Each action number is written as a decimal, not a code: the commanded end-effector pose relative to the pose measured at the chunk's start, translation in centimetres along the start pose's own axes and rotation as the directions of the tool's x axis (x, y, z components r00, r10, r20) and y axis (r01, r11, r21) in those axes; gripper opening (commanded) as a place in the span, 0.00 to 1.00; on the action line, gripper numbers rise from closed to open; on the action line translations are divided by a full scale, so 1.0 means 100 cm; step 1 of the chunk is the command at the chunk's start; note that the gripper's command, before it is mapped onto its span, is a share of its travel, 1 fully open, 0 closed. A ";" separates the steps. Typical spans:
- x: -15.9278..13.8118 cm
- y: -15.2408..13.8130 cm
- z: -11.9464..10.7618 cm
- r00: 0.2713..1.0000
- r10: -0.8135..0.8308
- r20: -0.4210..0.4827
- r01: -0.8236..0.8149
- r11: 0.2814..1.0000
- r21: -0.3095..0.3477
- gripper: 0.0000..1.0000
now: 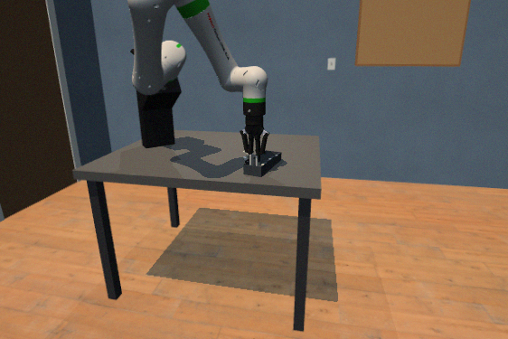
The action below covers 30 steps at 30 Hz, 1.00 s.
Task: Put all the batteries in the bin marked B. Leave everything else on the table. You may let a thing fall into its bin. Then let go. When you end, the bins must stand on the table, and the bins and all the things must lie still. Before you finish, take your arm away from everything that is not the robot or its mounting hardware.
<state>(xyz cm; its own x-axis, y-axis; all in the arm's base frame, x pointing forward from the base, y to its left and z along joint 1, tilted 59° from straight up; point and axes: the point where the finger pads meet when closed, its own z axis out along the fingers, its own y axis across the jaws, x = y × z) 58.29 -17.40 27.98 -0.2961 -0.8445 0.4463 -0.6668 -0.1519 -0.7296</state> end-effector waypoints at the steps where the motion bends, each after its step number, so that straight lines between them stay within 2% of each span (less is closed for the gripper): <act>1: 0.000 0.000 0.000 1.000 0.000 0.000 0.000 1.000 0.000 0.15; 15: 0.000 0.000 0.000 1.000 0.000 0.000 0.000 1.000 0.000 0.15; 30: 0.000 0.000 -0.017 1.000 0.000 0.000 0.000 1.000 0.000 0.15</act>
<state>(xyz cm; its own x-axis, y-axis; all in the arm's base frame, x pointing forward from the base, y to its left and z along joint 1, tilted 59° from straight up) 57.19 -16.58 28.80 -0.2962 -0.8445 0.4463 -0.6667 -0.1518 -0.7297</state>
